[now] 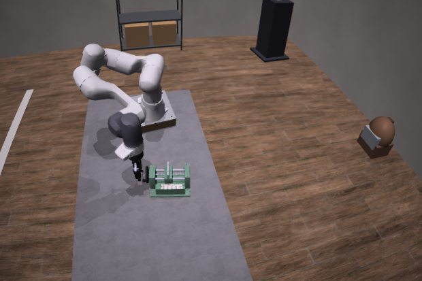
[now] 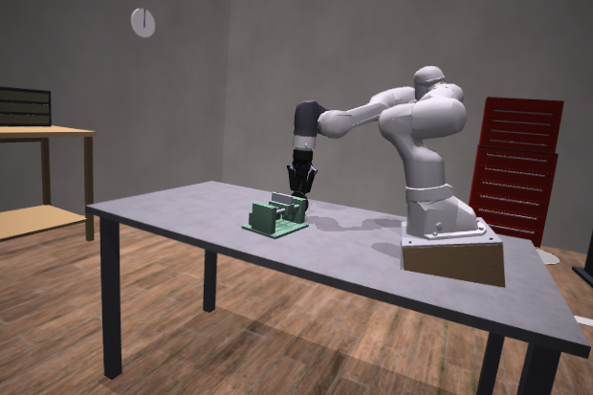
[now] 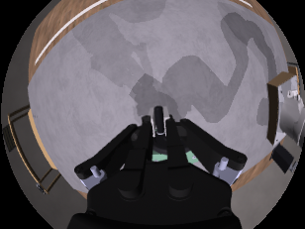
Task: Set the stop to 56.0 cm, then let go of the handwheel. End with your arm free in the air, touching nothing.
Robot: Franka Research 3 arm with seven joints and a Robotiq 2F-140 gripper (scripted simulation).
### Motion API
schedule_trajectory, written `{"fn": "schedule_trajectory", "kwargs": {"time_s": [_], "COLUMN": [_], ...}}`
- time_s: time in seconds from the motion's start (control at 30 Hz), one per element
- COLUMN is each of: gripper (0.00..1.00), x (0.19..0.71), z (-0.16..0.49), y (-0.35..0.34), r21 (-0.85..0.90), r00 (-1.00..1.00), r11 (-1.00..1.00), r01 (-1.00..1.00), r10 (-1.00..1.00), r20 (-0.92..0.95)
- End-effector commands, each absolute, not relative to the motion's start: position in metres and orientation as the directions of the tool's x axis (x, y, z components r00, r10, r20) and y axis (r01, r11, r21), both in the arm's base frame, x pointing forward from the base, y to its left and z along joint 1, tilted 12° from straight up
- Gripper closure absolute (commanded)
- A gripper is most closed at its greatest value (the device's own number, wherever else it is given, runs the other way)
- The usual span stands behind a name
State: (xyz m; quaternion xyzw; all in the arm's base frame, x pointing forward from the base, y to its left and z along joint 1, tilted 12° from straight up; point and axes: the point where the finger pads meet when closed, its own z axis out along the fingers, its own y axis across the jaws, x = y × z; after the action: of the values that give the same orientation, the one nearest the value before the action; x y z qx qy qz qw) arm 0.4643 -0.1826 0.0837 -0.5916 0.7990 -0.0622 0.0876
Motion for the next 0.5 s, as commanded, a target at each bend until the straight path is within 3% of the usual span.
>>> {"fn": "schedule_trajectory", "kwargs": {"time_s": [0.0, 0.47], "gripper": [0.96, 0.96], "x": [0.459, 0.441], "z": [0.076, 0.069], "y": [-0.180, -0.174], "r21": [-0.200, -0.200], "r00": [-0.290, -0.290], "r11": [0.298, 0.298], "r01": [-0.933, -0.933], "r10": [-0.955, -0.955], "r20": [-0.068, -0.068]}}
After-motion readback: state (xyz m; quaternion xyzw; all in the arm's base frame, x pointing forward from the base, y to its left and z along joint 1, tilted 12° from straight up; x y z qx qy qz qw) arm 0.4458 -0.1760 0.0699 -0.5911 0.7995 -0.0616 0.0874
